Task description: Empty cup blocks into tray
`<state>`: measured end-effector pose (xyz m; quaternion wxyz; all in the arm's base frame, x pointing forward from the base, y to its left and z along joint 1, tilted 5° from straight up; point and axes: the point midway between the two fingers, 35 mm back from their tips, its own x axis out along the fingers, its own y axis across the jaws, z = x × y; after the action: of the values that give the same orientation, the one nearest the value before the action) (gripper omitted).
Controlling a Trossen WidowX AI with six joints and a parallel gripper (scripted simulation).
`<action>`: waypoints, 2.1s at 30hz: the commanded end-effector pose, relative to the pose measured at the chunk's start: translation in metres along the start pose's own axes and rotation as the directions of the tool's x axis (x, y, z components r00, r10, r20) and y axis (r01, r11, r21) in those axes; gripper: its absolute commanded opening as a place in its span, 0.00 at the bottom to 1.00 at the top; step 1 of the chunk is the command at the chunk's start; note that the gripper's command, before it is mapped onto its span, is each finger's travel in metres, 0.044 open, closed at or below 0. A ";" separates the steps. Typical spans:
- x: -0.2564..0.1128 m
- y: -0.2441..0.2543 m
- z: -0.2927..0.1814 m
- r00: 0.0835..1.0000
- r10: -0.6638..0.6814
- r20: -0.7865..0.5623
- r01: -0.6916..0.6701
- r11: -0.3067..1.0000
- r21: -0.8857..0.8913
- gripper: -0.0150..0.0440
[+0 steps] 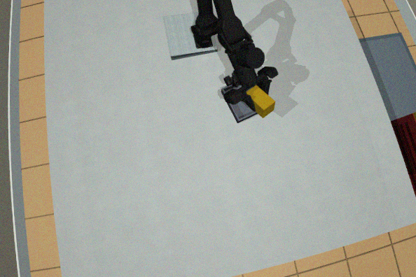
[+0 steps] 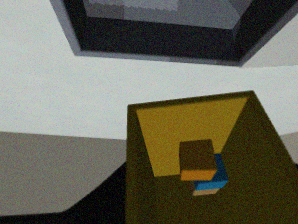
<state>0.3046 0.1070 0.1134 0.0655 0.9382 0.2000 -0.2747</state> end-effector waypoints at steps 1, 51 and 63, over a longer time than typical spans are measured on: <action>0.002 0.001 0.001 1.000 0.008 -0.016 -0.008 1.000 0.010 0.25; -0.011 0.001 -0.001 0.917 0.051 -0.395 -0.047 0.999 0.020 0.25; -0.011 0.000 -0.002 0.918 0.045 -0.395 -0.043 0.999 0.014 0.25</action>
<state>0.2970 0.1036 0.1215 0.0278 0.9788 0.1872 -0.0788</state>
